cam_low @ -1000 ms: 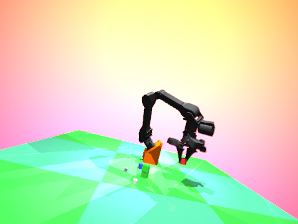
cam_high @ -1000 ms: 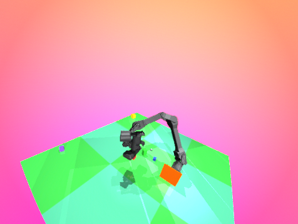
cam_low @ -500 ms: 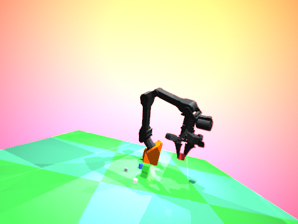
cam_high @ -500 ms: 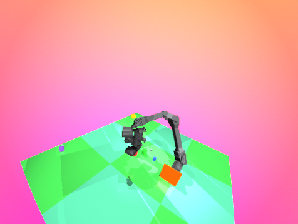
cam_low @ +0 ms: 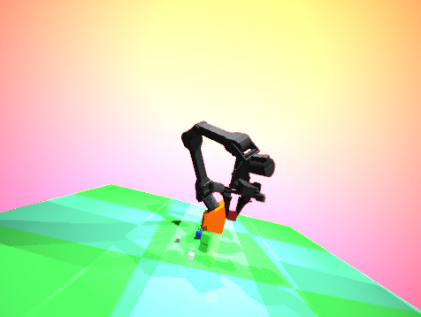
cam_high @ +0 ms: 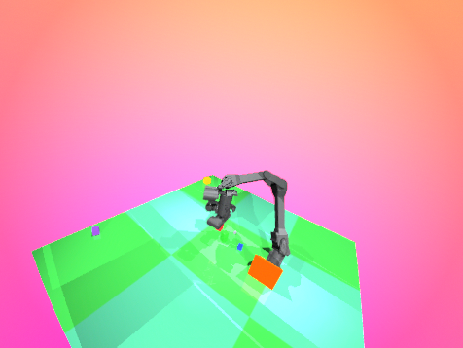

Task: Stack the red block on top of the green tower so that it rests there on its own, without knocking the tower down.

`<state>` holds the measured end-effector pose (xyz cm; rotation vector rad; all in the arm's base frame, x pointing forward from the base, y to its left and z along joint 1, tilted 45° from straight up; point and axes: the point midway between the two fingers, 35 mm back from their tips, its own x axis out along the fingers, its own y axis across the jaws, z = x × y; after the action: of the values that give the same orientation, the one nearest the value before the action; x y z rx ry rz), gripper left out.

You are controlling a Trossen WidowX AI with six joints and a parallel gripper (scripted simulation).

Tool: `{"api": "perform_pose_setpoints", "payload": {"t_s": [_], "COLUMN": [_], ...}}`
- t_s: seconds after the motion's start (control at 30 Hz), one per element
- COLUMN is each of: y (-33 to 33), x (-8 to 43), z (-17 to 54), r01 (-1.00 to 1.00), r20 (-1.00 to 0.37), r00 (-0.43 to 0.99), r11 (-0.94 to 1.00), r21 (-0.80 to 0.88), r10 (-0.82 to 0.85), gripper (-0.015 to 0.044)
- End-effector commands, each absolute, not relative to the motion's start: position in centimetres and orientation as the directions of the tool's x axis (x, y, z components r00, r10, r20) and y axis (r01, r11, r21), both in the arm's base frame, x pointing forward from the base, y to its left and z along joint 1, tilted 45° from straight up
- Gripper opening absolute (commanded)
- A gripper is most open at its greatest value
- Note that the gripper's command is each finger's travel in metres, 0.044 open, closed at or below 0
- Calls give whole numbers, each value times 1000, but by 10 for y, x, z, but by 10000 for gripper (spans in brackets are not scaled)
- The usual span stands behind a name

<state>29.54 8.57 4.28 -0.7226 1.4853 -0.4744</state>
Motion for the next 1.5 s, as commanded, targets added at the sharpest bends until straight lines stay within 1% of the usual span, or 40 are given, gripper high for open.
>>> {"api": "perform_pose_setpoints", "payload": {"t_s": [0.0,0.3,0.97,1.47], "y": [69,40,-5,-5], "x": [294,290,292,292], "z": [57,81,42,41], "r01": [-146,-145,-144,-144], "r20": [-718,-712,-710,-710], "r00": [55,53,54,54], "r11": [705,700,698,698], "r21": [-694,-700,-701,-701], "r10": [-694,-700,-702,-702], "gripper": [0,0,0,0]}}
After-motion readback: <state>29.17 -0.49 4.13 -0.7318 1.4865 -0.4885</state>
